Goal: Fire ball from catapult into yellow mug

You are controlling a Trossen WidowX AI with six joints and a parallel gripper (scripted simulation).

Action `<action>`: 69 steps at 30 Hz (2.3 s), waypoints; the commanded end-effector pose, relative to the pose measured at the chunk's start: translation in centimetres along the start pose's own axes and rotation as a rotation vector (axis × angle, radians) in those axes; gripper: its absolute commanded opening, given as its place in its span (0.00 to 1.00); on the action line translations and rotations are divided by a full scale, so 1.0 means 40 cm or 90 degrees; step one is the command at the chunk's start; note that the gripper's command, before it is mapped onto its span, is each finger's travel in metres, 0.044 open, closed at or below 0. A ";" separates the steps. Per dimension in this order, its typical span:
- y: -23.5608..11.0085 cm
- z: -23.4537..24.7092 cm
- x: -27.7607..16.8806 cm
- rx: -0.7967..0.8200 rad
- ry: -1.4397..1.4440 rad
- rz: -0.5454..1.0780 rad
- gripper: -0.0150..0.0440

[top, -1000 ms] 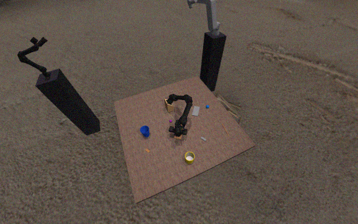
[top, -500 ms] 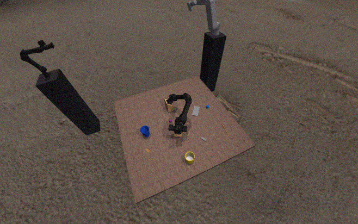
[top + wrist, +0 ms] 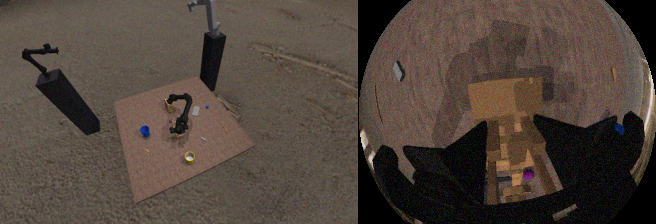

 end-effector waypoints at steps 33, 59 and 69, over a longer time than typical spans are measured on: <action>0.096 0.014 0.013 0.001 -0.026 -0.008 0.25; 0.076 0.015 0.016 -0.003 -0.033 -0.006 0.97; -0.101 0.006 0.015 -0.002 -0.023 -0.010 1.00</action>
Point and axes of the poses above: the point midway between the two fingers, 35 mm back from their tips, its own y axis out along the fingers, its own z axis across the jaws, x = y × z, the point moved 3 cm from there along -y, back along the fingers, and after that the axes turned 9 degrees about -y, right-handed, at the moved point
